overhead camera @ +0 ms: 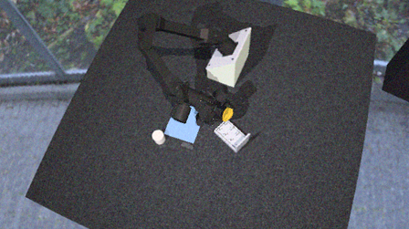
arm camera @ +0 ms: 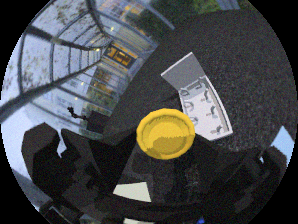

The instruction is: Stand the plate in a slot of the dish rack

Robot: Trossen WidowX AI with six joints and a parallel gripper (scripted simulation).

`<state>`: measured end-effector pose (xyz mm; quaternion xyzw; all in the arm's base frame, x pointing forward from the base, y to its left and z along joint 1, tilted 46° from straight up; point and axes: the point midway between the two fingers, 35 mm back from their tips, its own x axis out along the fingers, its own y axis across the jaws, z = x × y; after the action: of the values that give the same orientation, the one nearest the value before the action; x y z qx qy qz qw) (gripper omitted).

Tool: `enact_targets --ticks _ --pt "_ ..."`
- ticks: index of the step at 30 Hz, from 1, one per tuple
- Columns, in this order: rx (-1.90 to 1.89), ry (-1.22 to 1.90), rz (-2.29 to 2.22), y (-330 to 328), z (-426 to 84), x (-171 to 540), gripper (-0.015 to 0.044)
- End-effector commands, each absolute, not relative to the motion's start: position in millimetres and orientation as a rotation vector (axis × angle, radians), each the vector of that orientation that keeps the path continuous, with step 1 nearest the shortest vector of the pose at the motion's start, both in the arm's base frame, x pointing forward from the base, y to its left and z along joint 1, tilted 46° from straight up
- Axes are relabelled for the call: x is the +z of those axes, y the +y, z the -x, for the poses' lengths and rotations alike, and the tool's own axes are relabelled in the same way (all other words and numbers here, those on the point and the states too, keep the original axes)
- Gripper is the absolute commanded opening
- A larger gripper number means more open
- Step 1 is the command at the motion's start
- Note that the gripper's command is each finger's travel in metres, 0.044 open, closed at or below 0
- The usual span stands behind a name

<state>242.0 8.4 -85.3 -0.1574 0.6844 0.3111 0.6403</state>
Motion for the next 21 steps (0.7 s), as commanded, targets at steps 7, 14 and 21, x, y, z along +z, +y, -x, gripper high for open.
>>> enact_targets --ticks 7,14,21 --pt "0.901 1.342 0.423 0.8 -244.1 -88.7 0.0000" --pt "0.996 1.171 0.495 -5.9 -246.4 -88.9 0.0000" --pt "1.062 0.989 0.586 -13.3 -248.5 -87.4 0.0000"
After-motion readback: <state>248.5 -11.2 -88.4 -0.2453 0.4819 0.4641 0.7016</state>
